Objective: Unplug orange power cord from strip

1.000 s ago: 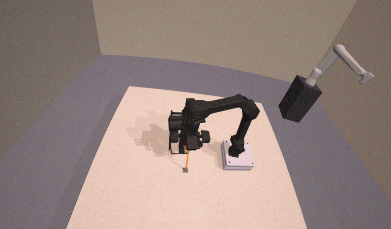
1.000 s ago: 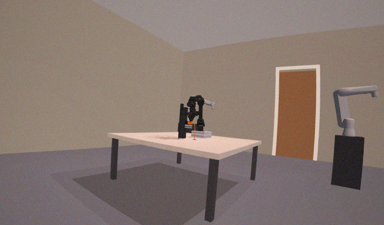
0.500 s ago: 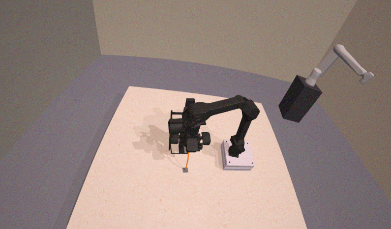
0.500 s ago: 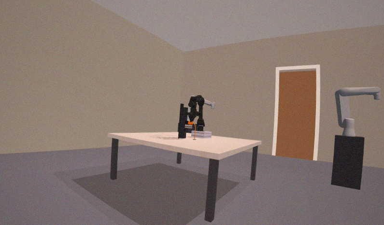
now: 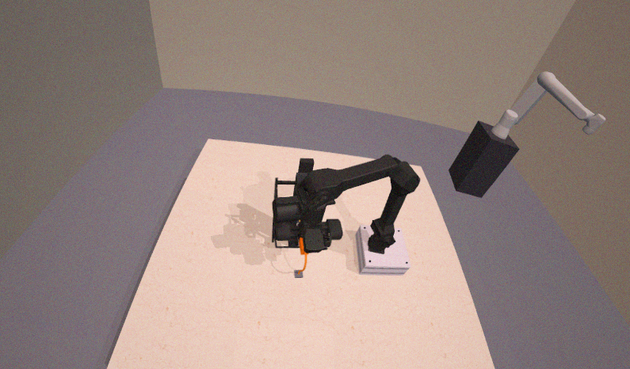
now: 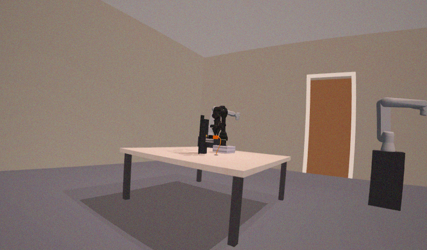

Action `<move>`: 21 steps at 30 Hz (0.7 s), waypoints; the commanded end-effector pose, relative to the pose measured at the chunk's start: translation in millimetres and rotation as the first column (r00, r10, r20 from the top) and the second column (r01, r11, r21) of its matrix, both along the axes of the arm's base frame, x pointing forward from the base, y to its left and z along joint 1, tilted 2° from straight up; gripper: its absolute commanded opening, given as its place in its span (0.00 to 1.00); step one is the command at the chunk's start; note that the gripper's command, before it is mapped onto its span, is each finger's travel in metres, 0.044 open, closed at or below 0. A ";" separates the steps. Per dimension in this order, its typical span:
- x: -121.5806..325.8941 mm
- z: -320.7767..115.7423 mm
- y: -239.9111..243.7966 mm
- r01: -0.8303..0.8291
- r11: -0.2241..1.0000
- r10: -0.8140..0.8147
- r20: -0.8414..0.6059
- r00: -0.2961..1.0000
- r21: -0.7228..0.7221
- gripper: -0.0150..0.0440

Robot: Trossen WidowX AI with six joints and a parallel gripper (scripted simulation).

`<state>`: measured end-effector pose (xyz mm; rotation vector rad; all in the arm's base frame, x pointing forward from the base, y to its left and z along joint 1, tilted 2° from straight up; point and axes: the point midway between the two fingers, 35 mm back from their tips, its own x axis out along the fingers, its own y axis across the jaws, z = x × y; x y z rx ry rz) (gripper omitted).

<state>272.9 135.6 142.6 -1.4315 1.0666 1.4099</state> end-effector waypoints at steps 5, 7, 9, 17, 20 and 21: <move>-2.6 2.0 12.3 -0.007 1.000 0.007 0.001 1.000 0.000 0.97; -7.5 5.5 29.8 -0.007 1.000 0.007 0.000 1.000 0.002 1.00; -14.3 9.3 49.1 -0.007 1.000 0.007 -0.001 1.000 0.004 1.00; -17.7 10.9 57.4 -0.007 1.000 0.007 -0.001 1.000 0.004 1.00; -17.7 10.9 57.4 -0.007 1.000 0.007 -0.001 1.000 0.004 1.00; -17.7 10.9 57.4 -0.007 1.000 0.007 -0.001 1.000 0.004 1.00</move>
